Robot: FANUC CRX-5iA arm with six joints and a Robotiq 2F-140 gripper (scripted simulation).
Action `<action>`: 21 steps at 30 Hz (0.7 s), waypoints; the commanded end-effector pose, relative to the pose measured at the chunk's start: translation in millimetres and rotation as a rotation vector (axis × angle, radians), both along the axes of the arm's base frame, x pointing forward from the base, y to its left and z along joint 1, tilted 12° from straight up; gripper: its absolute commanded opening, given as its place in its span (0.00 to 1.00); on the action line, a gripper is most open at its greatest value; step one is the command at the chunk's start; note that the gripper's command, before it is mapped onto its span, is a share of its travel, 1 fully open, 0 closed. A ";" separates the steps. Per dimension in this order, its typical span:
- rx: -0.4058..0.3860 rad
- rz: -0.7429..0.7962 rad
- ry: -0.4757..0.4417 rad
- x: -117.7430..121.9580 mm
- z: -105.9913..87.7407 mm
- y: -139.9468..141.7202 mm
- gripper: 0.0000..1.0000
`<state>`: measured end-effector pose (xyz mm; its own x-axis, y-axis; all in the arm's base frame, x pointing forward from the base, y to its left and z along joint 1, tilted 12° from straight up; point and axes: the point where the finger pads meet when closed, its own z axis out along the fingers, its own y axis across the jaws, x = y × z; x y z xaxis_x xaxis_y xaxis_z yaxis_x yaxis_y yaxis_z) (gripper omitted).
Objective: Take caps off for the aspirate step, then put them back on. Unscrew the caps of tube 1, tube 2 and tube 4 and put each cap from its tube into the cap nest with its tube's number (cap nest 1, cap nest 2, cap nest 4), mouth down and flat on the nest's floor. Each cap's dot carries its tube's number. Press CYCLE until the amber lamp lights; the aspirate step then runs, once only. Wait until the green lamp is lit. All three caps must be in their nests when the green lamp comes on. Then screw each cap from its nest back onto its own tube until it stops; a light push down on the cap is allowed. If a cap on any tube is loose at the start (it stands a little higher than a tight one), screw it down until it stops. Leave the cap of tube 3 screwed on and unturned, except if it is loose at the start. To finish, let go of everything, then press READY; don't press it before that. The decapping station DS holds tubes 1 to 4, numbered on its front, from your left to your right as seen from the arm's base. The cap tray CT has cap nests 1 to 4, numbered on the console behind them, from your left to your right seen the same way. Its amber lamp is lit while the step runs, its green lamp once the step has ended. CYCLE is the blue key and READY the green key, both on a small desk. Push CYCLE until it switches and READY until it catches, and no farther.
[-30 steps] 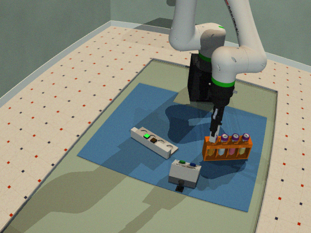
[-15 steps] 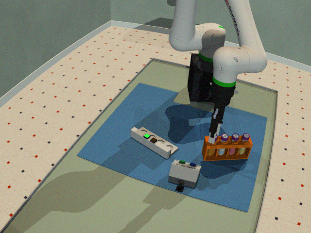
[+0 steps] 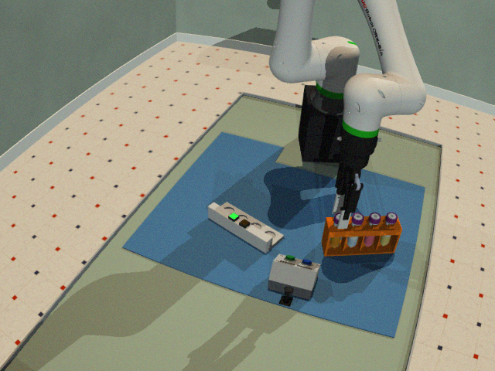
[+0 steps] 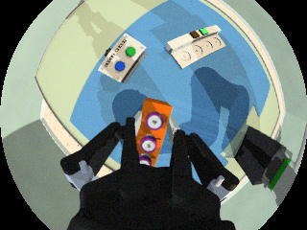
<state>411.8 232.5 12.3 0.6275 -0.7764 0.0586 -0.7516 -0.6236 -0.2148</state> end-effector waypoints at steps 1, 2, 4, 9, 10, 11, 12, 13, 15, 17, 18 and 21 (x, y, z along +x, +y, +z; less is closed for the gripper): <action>-0.021 0.230 0.007 0.4 0.3 0.0 0.35; -0.037 0.312 -0.001 0.5 0.3 0.0 0.35; -0.053 0.393 -0.010 0.6 0.3 0.0 0.35; -0.062 0.439 -0.015 0.8 0.5 -0.1 0.35; -0.062 0.439 -0.015 0.8 0.5 -0.1 0.35; -0.062 0.439 -0.015 0.8 0.5 -0.1 0.35; -0.062 0.439 -0.015 0.8 0.4 -0.1 0.35; -0.062 0.439 -0.015 0.8 0.4 -0.2 0.35; -0.062 0.439 -0.015 0.8 0.4 -0.2 0.00; -0.062 0.439 -0.015 0.8 0.4 -0.2 0.00; -0.062 0.439 -0.015 0.8 0.4 -0.2 0.00; -0.062 0.439 -0.015 0.8 0.4 -0.2 0.00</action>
<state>412.4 232.4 12.8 0.8959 -0.4309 0.1079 -0.4093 -0.8952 -0.1760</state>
